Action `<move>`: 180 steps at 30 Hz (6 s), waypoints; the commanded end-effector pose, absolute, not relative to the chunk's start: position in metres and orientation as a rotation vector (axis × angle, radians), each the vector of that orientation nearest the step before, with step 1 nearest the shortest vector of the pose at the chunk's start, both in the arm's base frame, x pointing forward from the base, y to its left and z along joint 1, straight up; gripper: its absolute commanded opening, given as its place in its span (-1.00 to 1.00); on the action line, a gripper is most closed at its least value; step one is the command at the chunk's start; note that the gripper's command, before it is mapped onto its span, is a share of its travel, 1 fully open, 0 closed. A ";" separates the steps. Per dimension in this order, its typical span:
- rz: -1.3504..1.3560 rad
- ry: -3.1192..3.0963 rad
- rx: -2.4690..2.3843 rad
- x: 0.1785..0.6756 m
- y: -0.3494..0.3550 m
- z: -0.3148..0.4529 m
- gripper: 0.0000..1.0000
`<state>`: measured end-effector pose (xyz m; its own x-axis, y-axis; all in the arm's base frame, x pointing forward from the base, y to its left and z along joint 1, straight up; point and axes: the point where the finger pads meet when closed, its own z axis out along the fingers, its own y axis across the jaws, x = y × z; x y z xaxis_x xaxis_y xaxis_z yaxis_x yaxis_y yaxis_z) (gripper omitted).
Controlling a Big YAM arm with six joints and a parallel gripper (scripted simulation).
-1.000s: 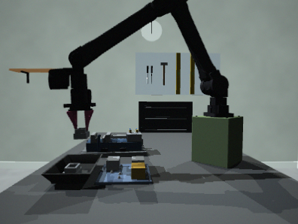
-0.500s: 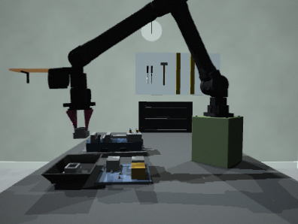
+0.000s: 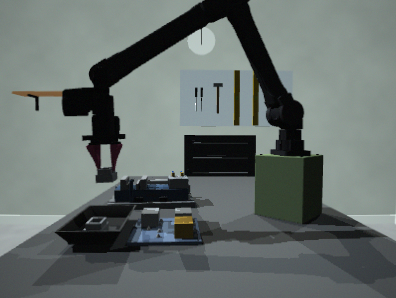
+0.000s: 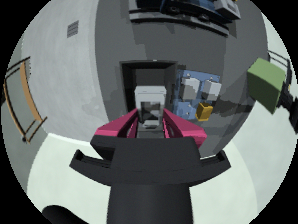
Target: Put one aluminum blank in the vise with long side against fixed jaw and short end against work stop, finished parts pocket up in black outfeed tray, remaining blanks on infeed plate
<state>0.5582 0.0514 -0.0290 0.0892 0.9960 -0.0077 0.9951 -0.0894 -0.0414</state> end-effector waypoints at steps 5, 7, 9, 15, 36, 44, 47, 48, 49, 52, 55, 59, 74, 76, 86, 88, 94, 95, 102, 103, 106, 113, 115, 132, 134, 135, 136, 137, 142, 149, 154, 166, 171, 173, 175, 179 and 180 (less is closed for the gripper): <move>-0.083 -2.156 -2.334 0.591 0.054 0.021 -1.00; -0.084 -2.156 -2.335 0.591 0.054 0.021 -1.00; -0.084 -2.156 -2.335 0.591 0.054 0.021 -1.00; -0.084 -2.156 -2.335 0.591 0.054 0.021 -1.00; -0.084 -2.156 -2.335 0.592 0.054 0.021 -1.00; -0.086 -2.157 -2.335 0.592 0.054 0.020 -1.00; -0.088 -2.157 -2.336 0.592 0.054 0.020 -1.00; -0.090 -2.158 -2.336 0.593 0.054 0.020 -1.00; -0.092 -2.159 -2.337 0.593 0.054 0.019 -1.00; -0.098 -2.161 -2.339 0.594 0.055 0.018 -1.00; -0.102 -2.163 -2.339 0.595 0.055 0.015 -1.00; -0.106 -2.164 -2.340 0.596 0.055 0.011 -1.00; -0.012 -2.135 -2.308 0.574 0.053 -0.044 -1.00; -0.004 -2.133 -2.305 0.572 0.053 -0.050 -1.00; -0.060 -2.151 -2.325 0.588 0.055 -0.049 -1.00; -0.054 -2.149 -2.323 0.587 0.055 -0.056 -1.00; -0.024 -2.139 -2.312 0.579 0.054 -0.078 -1.00; -0.024 -2.139 -2.312 0.579 0.054 -0.078 -1.00; -0.028 -2.140 -2.313 0.577 0.054 -0.085 -1.00; -0.032 -2.142 -2.315 0.579 0.055 -0.086 -1.00; -0.036 -2.143 -2.316 0.582 0.055 -0.091 -1.00; -0.033 -2.142 -2.315 0.583 0.055 -0.100 -1.00; -0.043 -2.145 -2.319 0.585 0.056 -0.095 -1.00; -0.032 -2.142 -2.315 0.582 0.055 -0.106 -1.00; -0.039 -2.144 -2.318 0.583 0.056 -0.103 -1.00; -0.043 -2.145 -2.319 0.584 0.056 -0.101 -1.00; -0.046 -2.146 -2.320 0.584 0.056 -0.100 -1.00; -0.049 -2.147 -2.321 0.584 0.056 -0.099 -1.00; -0.055 -2.149 -2.323 0.586 0.056 -0.095 -1.00; -0.058 -2.150 -2.324 0.586 0.056 -0.093 -1.00; -0.059 -2.150 -2.324 0.586 0.056 -0.093 -1.00; -0.060 -2.151 -2.325 0.586 0.056 -0.092 -1.00; -0.060 -2.151 -2.325 0.586 0.056 -0.092 -1.00; -0.060 -2.151 -2.325 0.586 0.056 -0.092 -1.00; -0.060 -2.151 -2.325 0.586 0.056 -0.092 -1.00; -0.060 -2.151 -2.324 0.586 0.056 -0.092 -1.00; -0.060 -2.151 -2.324 0.586 0.056 -0.092 -1.00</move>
